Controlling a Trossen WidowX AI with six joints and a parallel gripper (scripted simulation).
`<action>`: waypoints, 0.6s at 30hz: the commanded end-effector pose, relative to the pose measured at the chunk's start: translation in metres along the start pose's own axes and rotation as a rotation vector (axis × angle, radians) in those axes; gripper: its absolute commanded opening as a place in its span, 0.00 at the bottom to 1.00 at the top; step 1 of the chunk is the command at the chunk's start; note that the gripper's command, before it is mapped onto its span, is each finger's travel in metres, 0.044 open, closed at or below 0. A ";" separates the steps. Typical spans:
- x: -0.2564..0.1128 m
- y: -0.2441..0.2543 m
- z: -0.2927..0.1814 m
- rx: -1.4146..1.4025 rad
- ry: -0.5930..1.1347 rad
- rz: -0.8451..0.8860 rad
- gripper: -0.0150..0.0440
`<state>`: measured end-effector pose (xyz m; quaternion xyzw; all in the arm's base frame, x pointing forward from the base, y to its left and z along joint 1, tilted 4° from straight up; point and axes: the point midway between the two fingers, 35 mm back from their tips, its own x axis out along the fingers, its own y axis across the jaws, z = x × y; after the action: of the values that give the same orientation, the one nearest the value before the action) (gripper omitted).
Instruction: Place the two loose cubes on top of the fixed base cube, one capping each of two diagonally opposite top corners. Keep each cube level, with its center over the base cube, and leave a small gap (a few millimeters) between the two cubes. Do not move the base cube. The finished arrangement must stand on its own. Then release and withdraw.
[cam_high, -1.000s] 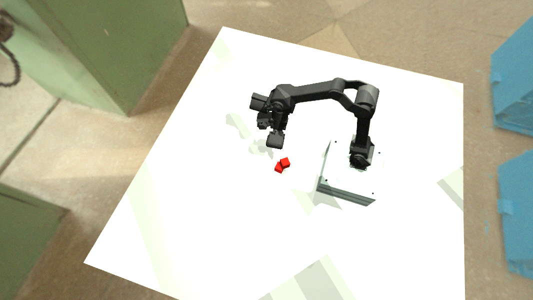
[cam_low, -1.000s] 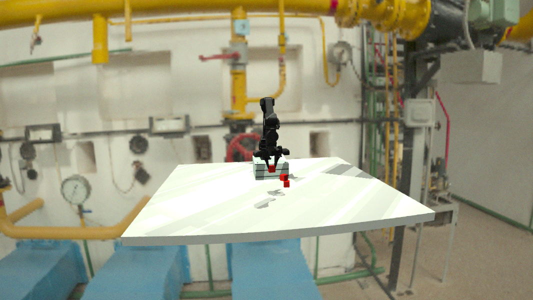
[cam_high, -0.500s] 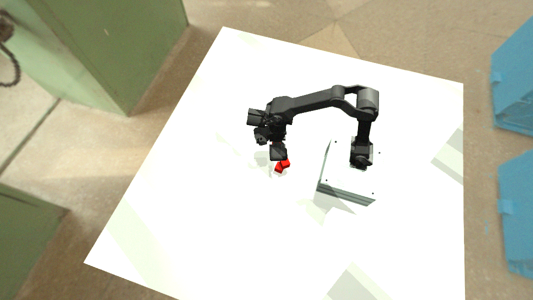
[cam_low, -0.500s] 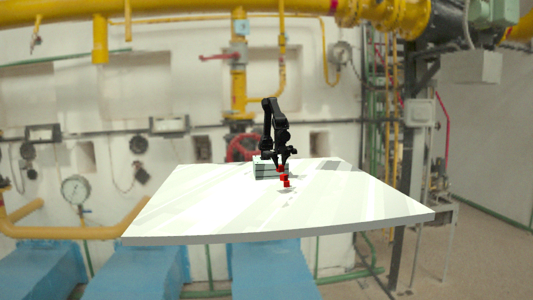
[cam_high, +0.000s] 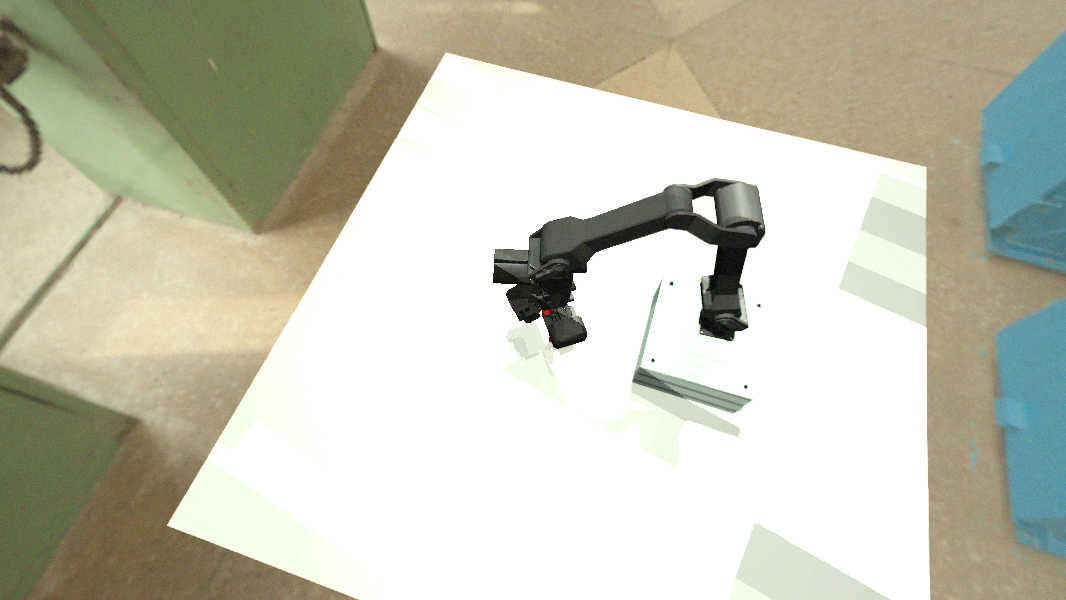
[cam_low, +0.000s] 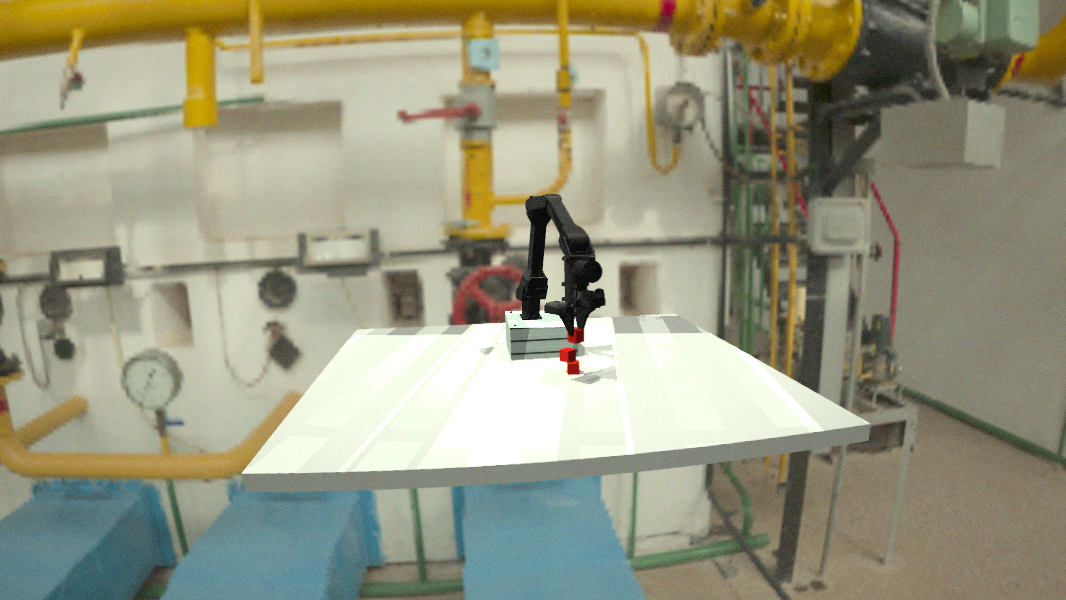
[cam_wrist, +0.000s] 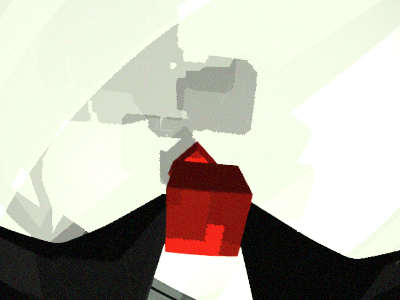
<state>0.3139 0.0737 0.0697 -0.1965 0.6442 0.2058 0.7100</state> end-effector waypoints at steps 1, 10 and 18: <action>0.000 0.005 0.000 -0.034 -0.001 -0.005 0.43; 0.023 0.006 -0.001 -0.035 -0.001 -0.005 0.43; 0.030 0.007 -0.001 -0.035 -0.001 -0.005 0.43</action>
<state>0.3124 0.0808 0.0428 -0.2087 0.6370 0.2166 0.7098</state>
